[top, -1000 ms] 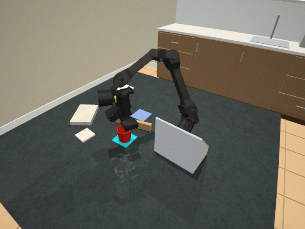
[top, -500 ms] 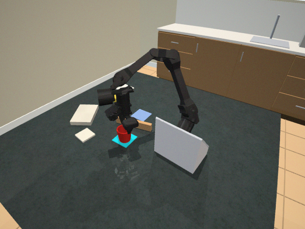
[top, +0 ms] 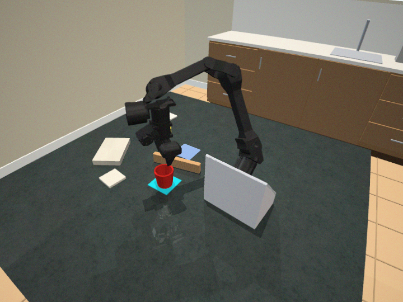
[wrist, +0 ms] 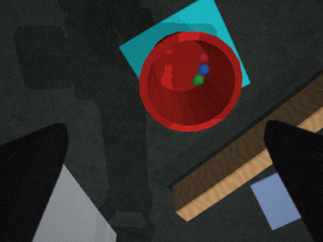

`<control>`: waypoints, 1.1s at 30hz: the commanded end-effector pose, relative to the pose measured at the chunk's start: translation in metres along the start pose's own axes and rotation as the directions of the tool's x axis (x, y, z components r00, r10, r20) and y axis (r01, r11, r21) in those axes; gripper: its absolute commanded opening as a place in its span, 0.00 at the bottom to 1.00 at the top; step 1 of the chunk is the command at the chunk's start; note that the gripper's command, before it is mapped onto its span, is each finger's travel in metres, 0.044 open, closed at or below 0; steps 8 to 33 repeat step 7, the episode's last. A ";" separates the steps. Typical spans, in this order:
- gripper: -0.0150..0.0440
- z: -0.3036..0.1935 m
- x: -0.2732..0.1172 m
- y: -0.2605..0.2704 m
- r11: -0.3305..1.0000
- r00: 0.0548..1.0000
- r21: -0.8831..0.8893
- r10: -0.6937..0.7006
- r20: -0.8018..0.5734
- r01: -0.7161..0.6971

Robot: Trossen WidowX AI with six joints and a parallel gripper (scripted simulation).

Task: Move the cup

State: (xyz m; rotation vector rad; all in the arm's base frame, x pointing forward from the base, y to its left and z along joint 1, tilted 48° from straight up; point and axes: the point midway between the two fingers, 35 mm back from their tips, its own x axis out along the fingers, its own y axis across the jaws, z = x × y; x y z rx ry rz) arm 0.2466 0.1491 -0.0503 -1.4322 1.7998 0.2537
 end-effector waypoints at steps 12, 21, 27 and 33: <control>1.00 0.000 -0.004 0.000 1.000 1.000 0.000 -0.001 0.002 0.001; 1.00 0.000 -0.004 0.000 1.000 1.000 0.000 -0.001 0.002 0.001; 1.00 0.000 -0.004 0.000 1.000 1.000 0.000 -0.001 0.002 0.001; 1.00 0.000 -0.004 0.000 1.000 1.000 0.000 -0.001 0.002 0.001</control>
